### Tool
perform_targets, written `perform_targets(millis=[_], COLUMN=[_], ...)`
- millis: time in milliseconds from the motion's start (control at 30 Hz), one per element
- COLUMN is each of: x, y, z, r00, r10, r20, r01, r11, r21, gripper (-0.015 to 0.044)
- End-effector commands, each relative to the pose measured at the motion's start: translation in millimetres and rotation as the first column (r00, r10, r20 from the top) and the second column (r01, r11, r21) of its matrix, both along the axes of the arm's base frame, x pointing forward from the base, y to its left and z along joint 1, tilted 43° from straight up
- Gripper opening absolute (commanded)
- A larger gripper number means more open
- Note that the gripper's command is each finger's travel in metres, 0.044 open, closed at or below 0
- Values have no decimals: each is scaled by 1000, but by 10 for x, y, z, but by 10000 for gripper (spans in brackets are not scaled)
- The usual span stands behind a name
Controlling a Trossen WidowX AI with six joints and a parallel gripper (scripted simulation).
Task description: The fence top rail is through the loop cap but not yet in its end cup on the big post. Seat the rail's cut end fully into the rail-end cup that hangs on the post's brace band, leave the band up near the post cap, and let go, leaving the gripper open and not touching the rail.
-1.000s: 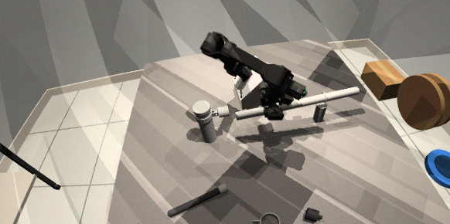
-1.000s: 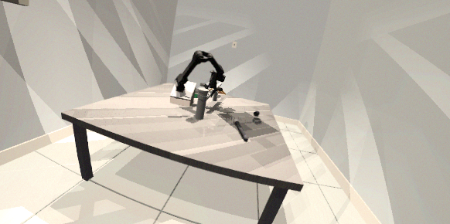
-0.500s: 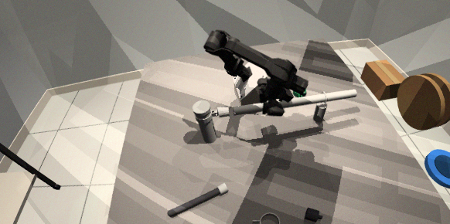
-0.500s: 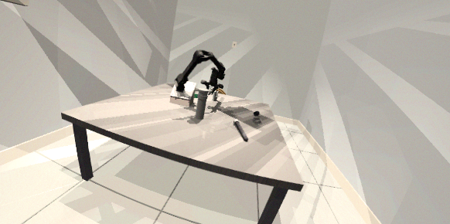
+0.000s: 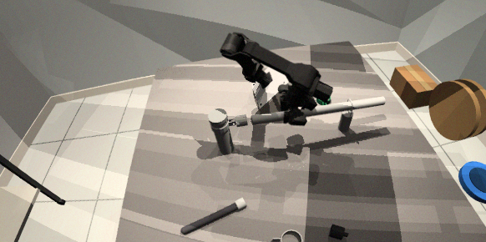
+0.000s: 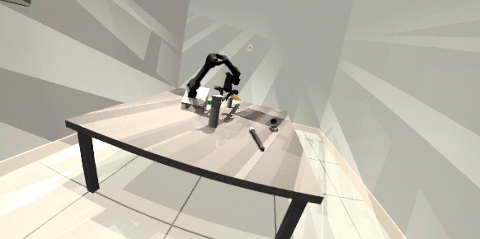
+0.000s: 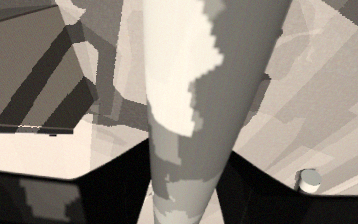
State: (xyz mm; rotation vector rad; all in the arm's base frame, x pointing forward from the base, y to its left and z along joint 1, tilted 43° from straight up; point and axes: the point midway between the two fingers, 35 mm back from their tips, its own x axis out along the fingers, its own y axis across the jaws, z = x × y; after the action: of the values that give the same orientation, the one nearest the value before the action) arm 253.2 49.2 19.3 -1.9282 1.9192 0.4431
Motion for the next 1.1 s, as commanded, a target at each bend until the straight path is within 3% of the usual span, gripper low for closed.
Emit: perform_targets(millis=[0, 1067], x=[6, 31], y=[17, -23], z=[23, 144], r00=[1000, 1000], r10=[2, 1], r20=[0, -4], r01=[-2, -1], r11=[1000, 1000], r21=[0, -1], gripper=[0, 0])
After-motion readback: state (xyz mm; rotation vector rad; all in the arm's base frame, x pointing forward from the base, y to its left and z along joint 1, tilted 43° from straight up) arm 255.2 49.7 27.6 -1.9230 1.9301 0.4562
